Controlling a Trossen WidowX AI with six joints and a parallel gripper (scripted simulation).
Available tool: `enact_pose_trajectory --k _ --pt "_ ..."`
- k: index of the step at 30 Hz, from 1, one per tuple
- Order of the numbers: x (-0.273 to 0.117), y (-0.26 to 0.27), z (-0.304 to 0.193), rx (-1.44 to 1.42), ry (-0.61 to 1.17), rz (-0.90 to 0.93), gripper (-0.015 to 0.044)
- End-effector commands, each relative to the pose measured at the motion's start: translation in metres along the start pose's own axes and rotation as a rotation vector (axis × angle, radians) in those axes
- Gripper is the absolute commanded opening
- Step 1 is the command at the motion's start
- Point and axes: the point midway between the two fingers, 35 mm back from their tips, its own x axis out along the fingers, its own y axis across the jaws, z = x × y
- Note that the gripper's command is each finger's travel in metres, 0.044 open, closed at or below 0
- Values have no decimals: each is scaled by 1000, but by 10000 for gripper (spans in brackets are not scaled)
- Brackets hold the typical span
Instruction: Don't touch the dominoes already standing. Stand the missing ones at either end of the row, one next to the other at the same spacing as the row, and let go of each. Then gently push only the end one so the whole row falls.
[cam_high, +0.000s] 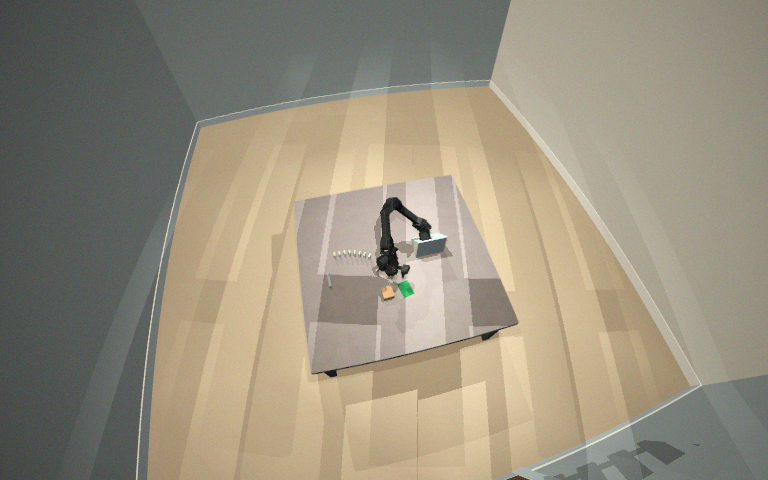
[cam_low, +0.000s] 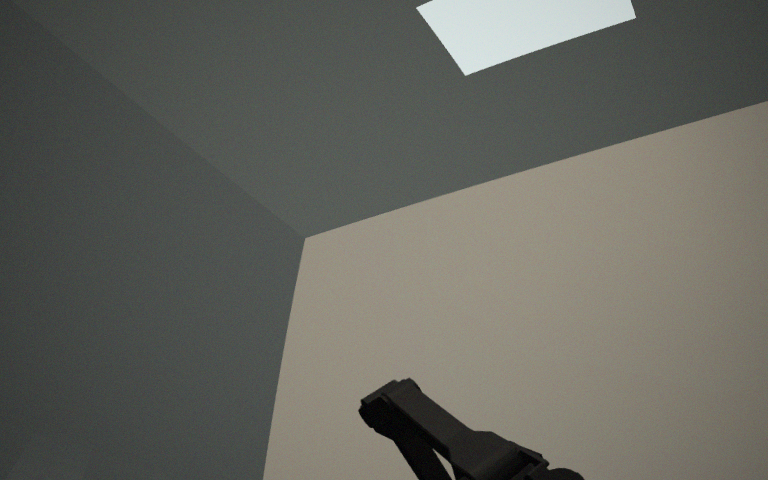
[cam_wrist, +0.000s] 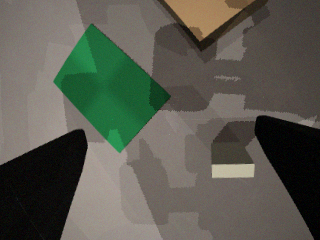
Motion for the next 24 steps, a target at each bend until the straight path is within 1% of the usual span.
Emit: enact_pose_trajectory --k 1,11,18,24 --pt "-48 -11 -6 -40 275 -269 440" --pt "-46 -11 -6 -40 275 -269 440" --pt "11 -28 -23 -40 277 -271 440" --pt "15 -30 -25 -40 278 -272 440"
